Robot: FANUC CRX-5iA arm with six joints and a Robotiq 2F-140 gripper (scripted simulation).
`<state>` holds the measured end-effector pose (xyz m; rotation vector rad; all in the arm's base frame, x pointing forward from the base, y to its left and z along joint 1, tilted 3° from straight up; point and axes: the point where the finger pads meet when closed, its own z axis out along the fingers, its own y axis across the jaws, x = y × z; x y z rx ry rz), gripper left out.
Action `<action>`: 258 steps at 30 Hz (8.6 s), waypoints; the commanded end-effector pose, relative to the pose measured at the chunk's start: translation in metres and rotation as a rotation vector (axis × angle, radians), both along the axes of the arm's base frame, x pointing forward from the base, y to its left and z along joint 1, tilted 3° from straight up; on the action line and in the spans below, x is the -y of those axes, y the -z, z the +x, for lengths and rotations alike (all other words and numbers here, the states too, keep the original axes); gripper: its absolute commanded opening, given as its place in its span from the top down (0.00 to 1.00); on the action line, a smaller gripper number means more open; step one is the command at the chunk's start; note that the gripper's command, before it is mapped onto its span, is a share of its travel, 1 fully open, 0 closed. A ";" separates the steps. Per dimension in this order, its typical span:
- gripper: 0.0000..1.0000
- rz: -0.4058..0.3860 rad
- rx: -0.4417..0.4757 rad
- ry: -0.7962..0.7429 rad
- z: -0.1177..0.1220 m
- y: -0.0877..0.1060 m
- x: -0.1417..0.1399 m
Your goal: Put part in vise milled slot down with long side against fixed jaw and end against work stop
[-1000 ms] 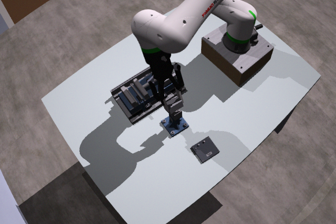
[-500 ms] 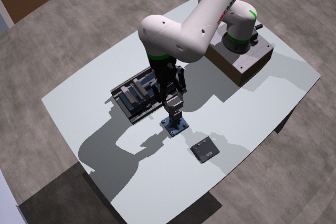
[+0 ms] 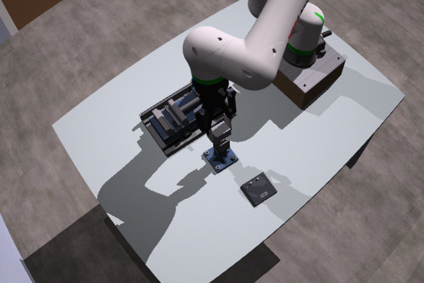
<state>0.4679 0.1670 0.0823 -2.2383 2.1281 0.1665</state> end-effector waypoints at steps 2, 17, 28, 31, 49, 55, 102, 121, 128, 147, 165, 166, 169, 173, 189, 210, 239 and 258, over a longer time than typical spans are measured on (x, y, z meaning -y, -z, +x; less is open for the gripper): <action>1.00 -0.032 0.002 -0.001 0.000 0.000 -0.001; 1.00 -0.081 0.005 -0.003 0.000 0.000 -0.002; 1.00 -0.088 0.005 -0.003 0.000 0.000 -0.002; 1.00 -0.089 0.005 -0.003 0.000 0.000 -0.002; 1.00 -0.089 0.005 -0.003 0.000 0.000 -0.002; 1.00 -0.089 0.005 -0.003 0.000 0.000 -0.002; 1.00 -0.089 0.005 -0.003 0.001 -0.030 -0.002; 1.00 -0.089 0.005 -0.003 0.002 -0.049 -0.001; 1.00 -0.089 0.005 -0.003 0.002 -0.051 -0.001; 1.00 -0.090 0.003 0.026 0.005 -0.051 0.002; 1.00 -0.100 -0.012 0.269 0.025 -0.050 0.032; 1.00 -0.101 -0.013 0.293 0.027 -0.050 0.035; 1.00 -0.103 -0.018 0.370 0.033 -0.050 0.045; 1.00 -0.107 -0.026 0.482 0.041 -0.049 0.060; 1.00 -0.121 -0.054 0.919 0.069 -0.047 0.122; 1.00 -0.132 -0.086 1.393 0.090 -0.043 0.195; 1.00 -0.135 -0.095 1.526 0.094 -0.042 0.217; 1.00 -0.135 -0.095 1.526 0.094 -0.042 0.217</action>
